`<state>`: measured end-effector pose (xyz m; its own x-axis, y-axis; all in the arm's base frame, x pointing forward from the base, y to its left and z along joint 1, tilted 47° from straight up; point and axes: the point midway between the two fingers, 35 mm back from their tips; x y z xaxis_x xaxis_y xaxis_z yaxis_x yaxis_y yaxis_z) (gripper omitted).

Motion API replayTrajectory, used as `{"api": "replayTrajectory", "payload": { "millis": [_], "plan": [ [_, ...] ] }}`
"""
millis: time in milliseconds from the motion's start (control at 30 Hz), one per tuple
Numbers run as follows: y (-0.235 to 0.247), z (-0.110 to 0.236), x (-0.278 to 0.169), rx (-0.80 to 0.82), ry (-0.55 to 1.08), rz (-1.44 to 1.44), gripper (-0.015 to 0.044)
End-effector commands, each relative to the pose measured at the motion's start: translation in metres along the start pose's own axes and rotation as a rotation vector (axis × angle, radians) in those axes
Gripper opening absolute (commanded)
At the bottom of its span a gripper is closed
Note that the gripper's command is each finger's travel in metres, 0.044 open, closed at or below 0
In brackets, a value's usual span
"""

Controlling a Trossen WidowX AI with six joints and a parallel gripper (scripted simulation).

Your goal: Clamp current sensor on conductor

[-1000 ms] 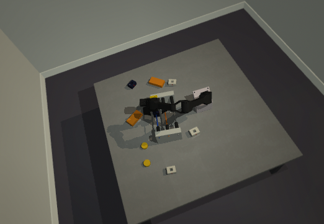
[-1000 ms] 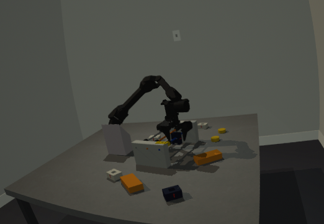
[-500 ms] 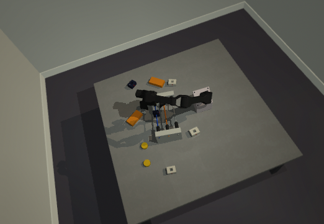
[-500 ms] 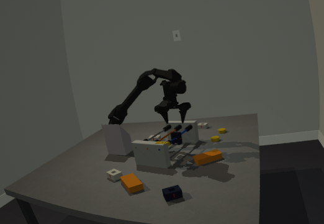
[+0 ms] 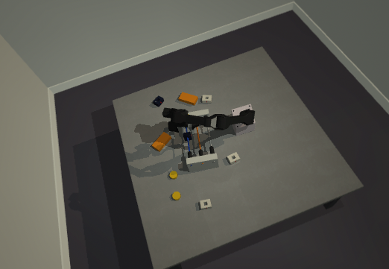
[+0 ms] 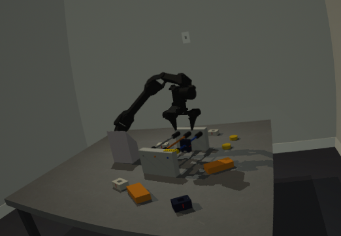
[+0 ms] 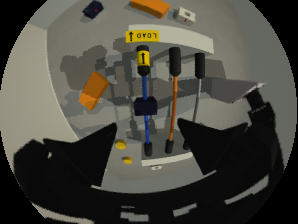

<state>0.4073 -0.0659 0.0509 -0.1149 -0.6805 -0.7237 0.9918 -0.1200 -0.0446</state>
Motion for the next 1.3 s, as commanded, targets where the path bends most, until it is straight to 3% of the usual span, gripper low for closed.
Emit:
{"api": "replayTrajectory", "payload": {
  "millis": [0,833,1067,1267],
  "plan": [
    [0.0,0.0,0.0,-0.002,-0.002,0.002,0.044],
    [0.0,0.0,0.001,0.006,0.002,0.011,0.044],
    [-0.002,-0.002,0.041,0.252,0.038,0.452,0.044],
    [-0.02,-0.002,0.067,0.489,-0.026,0.883,0.044]
  ]
}}
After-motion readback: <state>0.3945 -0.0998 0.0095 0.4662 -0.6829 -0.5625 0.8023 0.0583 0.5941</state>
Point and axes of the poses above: the point midway between the two fingers, 35 mm back from their tips, its own z axis back along the fingers, its own y axis across the jaws, x = y × z, and after that the axes turned 2 degrees about z, right-handed
